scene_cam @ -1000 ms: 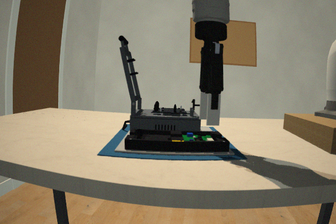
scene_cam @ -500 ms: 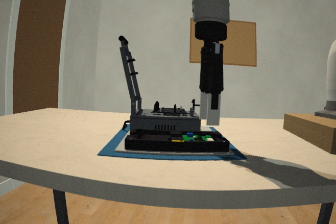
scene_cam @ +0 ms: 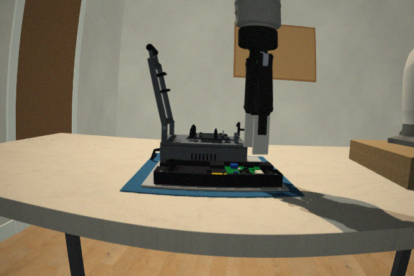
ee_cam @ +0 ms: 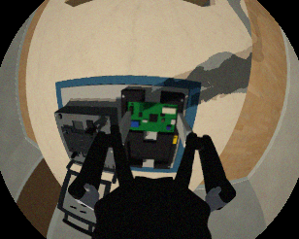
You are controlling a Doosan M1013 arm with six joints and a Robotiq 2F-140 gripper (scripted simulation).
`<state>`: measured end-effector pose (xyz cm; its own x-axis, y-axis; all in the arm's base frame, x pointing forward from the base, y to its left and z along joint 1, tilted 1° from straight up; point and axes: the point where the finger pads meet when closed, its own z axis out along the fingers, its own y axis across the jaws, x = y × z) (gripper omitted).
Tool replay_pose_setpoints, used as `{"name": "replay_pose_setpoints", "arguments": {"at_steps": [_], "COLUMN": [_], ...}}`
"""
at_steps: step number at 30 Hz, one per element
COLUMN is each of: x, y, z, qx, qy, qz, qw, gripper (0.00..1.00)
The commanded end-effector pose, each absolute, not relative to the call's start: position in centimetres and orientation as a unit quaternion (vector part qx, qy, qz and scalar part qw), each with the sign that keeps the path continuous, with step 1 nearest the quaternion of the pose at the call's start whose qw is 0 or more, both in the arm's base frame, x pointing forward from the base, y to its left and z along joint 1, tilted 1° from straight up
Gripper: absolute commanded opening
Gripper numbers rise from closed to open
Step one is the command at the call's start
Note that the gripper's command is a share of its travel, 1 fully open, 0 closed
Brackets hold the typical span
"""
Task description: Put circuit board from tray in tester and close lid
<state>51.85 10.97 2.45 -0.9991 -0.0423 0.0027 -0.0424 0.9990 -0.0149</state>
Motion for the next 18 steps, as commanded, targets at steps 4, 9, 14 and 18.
{"name": "replay_pose_setpoints", "arguments": {"at_steps": [4,9,14,18], "x": [52.1,52.6,53.0,53.1], "y": [10.9,10.8,10.6,10.6], "z": [2.5,2.5,2.5,2.5], "qx": [0.021,0.021,0.021,0.021], "qy": [-1.0,-1.0,-1.0,-1.0], "qz": [0.007,0.007,0.007,0.007], "qw": [0.001,0.001,0.001,0.001], "gripper": [0.58,0.58,0.58,0.58]}}
